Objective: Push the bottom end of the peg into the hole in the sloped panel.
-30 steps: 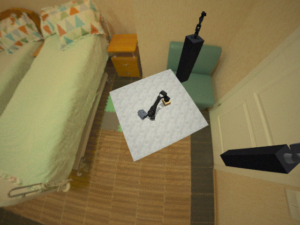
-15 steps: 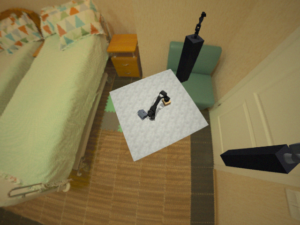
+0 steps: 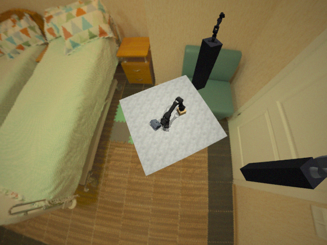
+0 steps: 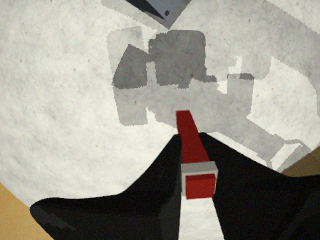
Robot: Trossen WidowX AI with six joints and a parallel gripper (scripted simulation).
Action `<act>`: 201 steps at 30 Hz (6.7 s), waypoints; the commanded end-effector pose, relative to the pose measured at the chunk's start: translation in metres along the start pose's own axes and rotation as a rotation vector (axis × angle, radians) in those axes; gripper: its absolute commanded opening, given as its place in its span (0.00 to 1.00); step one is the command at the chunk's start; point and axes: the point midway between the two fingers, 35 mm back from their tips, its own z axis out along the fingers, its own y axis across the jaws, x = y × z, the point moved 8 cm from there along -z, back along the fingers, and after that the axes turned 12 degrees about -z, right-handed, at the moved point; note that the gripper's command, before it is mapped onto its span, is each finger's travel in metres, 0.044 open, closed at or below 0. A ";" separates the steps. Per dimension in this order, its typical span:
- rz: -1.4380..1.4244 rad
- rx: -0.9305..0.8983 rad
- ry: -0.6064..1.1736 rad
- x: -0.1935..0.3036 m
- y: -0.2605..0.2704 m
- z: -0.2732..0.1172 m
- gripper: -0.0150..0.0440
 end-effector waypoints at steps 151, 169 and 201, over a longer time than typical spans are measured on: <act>0.645 -0.667 -0.434 -0.020 -0.131 -0.013 0.25; 0.670 -0.700 -0.462 -0.033 -0.127 0.004 0.25; 0.686 -0.722 -0.479 -0.047 -0.118 0.023 0.25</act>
